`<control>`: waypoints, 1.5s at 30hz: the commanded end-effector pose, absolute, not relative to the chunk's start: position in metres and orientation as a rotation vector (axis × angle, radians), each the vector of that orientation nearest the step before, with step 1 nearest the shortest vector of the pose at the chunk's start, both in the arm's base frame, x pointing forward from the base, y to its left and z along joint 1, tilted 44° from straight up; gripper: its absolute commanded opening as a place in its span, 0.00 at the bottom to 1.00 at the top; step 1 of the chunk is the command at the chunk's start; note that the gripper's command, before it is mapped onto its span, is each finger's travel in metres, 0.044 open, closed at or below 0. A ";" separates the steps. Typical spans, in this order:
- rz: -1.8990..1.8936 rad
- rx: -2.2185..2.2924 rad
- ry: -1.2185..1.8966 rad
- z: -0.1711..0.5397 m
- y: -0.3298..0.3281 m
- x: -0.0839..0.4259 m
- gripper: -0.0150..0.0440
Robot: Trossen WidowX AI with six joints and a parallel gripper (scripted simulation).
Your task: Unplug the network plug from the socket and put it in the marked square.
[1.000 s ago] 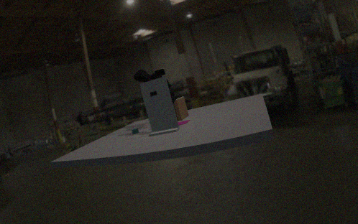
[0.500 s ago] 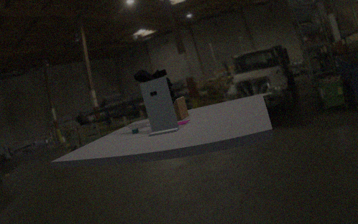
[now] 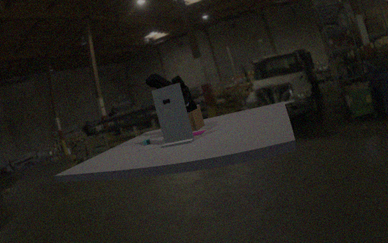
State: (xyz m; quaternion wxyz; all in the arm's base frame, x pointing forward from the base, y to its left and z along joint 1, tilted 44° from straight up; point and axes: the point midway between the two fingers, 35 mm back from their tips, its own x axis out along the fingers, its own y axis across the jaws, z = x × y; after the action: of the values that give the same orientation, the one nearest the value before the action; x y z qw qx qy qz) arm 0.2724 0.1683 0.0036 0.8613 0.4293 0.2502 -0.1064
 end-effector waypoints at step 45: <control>-0.850 0.807 0.299 -0.054 0.079 0.220 0.25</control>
State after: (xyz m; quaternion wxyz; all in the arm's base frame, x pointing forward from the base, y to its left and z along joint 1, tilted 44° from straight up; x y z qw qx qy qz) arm 0.2197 0.0822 -0.0510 0.8217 0.3821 0.1437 -0.3977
